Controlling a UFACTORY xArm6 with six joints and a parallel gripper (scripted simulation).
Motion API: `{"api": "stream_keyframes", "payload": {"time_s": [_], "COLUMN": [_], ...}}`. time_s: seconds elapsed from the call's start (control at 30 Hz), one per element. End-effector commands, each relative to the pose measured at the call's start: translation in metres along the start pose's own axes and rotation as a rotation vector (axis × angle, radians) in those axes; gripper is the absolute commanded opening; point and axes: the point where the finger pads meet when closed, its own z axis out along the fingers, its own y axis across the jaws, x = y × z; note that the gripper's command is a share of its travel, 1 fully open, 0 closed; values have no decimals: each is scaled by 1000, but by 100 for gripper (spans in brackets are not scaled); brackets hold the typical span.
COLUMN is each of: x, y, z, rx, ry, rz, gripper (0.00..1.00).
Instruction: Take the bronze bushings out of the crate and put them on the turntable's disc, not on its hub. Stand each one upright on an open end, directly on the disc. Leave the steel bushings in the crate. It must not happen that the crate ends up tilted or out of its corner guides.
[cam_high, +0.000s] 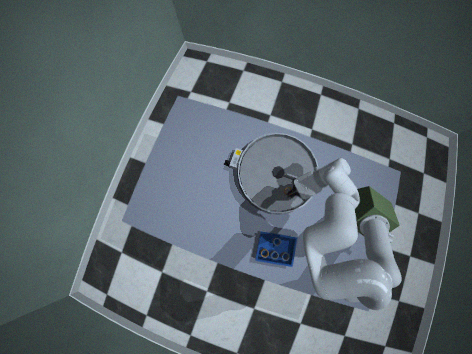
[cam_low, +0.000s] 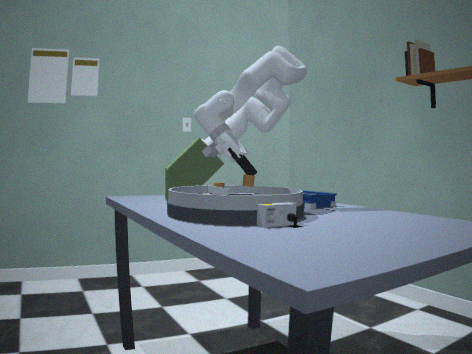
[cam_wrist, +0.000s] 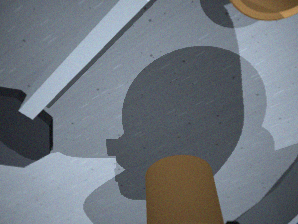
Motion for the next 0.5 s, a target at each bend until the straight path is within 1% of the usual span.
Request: {"api": "stream_keyframes", "payload": {"time_s": [0.0, 0.47], "x": [2, 14], "y": [-1, -1], "z": [3, 17], "rx": [1, 1], "ry": [0, 0], "rz": [-2, -2], "gripper": [0, 0]}}
